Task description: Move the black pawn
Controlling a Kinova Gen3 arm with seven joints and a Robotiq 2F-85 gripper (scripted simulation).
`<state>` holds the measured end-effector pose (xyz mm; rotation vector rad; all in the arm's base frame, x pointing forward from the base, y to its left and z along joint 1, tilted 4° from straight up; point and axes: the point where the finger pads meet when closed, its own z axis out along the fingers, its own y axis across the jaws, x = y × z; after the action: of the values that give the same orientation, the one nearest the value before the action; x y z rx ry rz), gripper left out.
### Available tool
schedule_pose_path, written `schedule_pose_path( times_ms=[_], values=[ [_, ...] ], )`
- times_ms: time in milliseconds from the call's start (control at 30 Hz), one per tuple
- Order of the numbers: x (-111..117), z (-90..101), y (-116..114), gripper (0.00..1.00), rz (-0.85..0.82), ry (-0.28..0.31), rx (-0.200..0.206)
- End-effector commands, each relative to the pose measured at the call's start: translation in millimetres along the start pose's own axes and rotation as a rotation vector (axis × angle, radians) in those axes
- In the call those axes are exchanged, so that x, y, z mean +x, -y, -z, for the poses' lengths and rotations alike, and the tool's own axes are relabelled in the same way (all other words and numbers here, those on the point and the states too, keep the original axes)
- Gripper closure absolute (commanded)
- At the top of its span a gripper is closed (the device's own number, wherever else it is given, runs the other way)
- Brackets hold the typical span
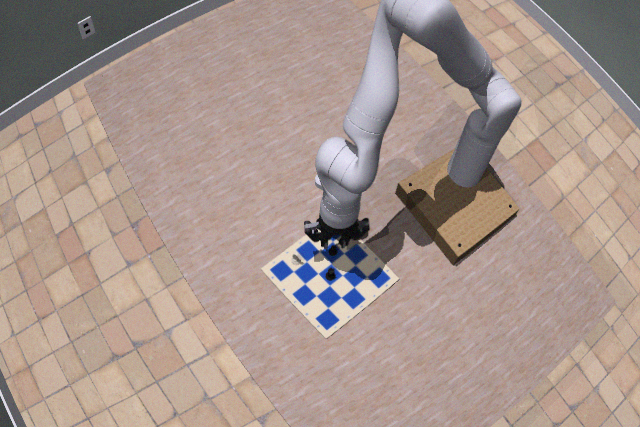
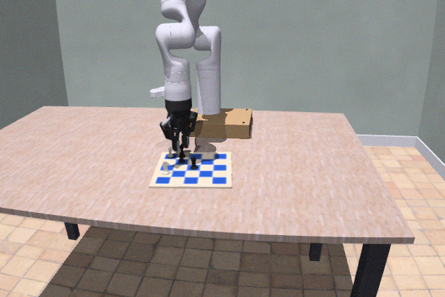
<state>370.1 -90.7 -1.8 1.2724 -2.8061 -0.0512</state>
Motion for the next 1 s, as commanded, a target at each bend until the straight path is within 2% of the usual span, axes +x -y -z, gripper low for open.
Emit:
schedule_pose_path(
  times_ms=[0,967],
  values=[
    [-0.3,0.6,0.5,0.66,0.000,0.001,0.001],
    [-0.3,-3.4,0.5,0.66,0.000,0.001,0.001]
  ],
)
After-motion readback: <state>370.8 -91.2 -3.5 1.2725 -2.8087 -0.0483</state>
